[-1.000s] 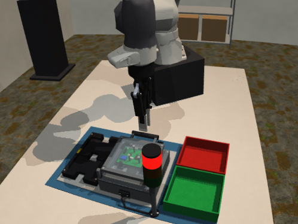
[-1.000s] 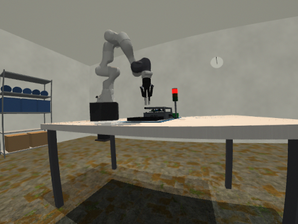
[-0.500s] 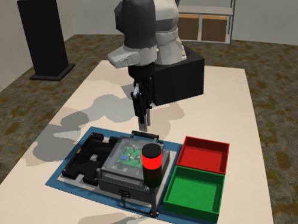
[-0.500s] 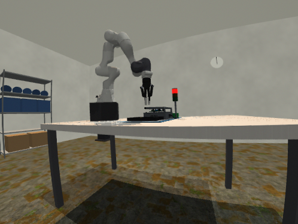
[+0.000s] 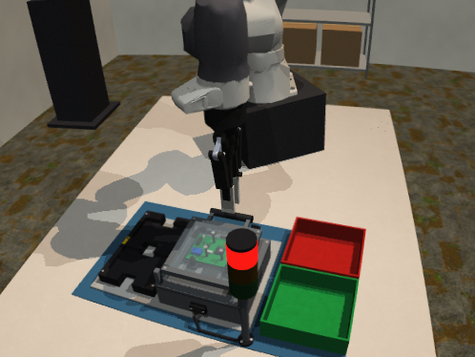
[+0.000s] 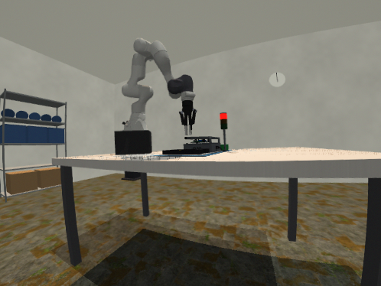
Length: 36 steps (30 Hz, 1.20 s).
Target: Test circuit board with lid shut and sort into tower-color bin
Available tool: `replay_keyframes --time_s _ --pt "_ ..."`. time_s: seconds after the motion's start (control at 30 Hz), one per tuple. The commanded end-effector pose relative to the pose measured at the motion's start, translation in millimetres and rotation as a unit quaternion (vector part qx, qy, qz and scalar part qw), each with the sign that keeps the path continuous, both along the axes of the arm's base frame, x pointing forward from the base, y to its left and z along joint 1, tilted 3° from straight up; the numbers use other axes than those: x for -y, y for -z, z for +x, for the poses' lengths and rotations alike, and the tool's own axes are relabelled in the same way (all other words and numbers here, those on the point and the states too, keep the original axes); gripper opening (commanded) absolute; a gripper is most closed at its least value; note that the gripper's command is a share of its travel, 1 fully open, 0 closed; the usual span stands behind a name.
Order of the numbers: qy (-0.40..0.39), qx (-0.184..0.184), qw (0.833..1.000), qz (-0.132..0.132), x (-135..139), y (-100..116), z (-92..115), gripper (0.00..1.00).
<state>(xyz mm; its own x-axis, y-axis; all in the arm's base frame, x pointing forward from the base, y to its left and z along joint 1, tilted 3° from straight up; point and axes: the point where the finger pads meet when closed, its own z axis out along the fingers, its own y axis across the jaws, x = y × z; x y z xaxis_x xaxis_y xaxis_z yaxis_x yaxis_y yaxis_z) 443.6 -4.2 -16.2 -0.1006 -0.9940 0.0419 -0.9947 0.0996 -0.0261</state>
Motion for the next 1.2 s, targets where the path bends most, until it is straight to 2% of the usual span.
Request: replay_keyframes --time_s 0.0,1.17 --pt "0.006 0.004 1.000 0.000 -0.1 1.7 3.2 0.16" --pt "0.006 0.004 1.000 0.000 0.3 11.7 4.2 0.16"
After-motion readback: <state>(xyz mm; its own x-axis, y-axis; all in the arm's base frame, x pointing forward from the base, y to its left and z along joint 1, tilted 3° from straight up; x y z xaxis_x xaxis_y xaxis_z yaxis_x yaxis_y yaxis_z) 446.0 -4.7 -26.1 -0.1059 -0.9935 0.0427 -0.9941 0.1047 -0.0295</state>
